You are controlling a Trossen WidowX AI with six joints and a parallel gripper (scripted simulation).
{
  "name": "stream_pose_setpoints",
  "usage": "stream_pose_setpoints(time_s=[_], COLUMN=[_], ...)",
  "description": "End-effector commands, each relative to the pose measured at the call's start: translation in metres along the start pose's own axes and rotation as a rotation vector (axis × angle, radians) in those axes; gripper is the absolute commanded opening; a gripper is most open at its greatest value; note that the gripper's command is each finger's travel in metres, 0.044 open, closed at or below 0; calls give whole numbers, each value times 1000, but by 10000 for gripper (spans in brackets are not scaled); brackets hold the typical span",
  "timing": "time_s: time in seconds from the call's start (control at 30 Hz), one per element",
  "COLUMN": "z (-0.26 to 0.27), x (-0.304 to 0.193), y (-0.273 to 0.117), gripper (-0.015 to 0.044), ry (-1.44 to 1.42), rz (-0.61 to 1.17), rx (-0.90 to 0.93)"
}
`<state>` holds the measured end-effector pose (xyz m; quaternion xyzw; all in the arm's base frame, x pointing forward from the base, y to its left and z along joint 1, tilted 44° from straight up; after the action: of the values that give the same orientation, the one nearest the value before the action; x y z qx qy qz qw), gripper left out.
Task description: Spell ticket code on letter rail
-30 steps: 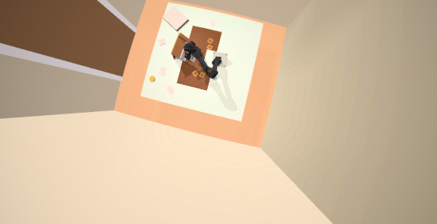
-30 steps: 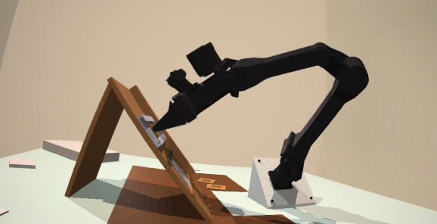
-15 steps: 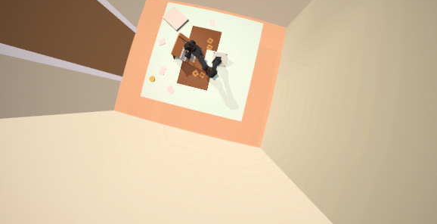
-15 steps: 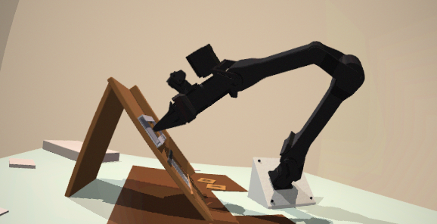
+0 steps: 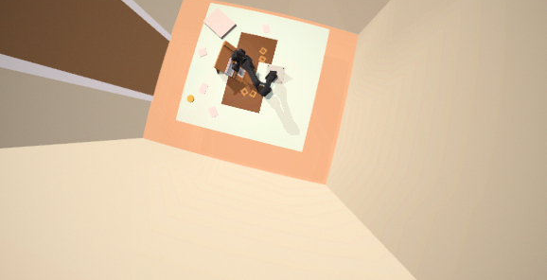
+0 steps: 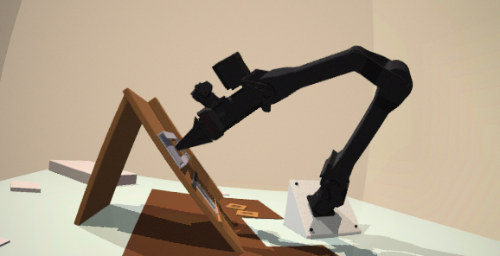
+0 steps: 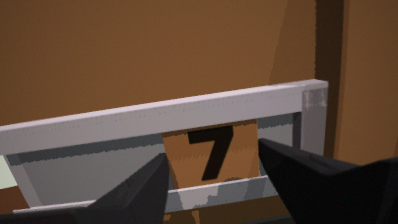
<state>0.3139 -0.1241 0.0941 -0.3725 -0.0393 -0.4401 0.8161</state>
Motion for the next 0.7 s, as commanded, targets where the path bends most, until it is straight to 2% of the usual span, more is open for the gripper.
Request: stream_pose_setpoints(time_s=[0.0, 0.63, 0.67], z=[-4, -15, -14], x=[1, 3, 2], y=[0, 0, 0], gripper=[0, 0, 26], ry=[-3, -4, 1], rz=[-2, -2, 0], rx=[3, 3, -1])
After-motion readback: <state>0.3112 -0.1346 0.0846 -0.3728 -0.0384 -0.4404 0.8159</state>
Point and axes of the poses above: the point midway between the two fingers, 35 mm back from their tips, its own y axis out along the fingers, its own z axis across the jaws, x = y × z, the point moved 2 cm from there along -y, back along the fingers, and after that the axes turned 6 degrees about y, right-handed, at the moved point
